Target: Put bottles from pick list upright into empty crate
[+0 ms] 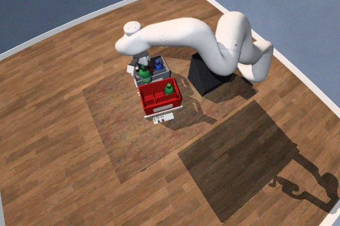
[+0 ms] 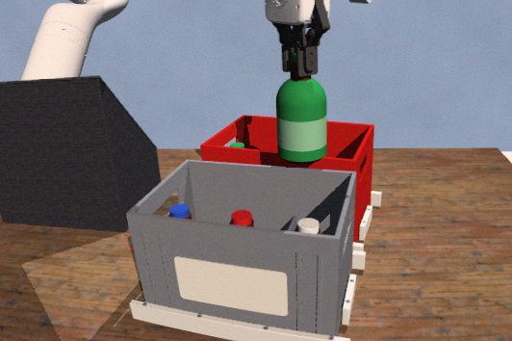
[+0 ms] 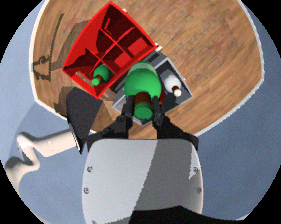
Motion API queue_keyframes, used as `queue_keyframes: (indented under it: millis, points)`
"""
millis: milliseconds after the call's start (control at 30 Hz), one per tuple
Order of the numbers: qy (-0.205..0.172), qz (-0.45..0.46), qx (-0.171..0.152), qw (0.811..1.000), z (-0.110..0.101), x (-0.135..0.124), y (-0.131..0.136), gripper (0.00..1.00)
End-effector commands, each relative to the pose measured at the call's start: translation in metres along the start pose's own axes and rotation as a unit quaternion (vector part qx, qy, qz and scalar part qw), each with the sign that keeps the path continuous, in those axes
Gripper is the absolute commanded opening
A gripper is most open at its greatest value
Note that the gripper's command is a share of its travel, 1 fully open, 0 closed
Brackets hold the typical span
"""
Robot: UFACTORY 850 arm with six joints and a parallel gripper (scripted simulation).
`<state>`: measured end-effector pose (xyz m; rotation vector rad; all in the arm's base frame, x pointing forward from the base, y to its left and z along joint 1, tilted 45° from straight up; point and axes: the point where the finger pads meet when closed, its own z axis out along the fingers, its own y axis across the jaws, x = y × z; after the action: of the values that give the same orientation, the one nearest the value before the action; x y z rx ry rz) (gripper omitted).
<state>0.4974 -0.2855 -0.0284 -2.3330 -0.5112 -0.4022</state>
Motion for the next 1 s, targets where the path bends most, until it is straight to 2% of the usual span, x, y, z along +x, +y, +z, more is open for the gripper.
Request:
queue_keyframes:
  millis: [0, 967]
  points:
    - [0.001, 0.0, -0.001, 1.0, -0.001, 0.003, -0.009, 0.0]
    - [0.001, 0.0, -0.001, 1.0, -0.001, 0.015, -0.058, 0.0]
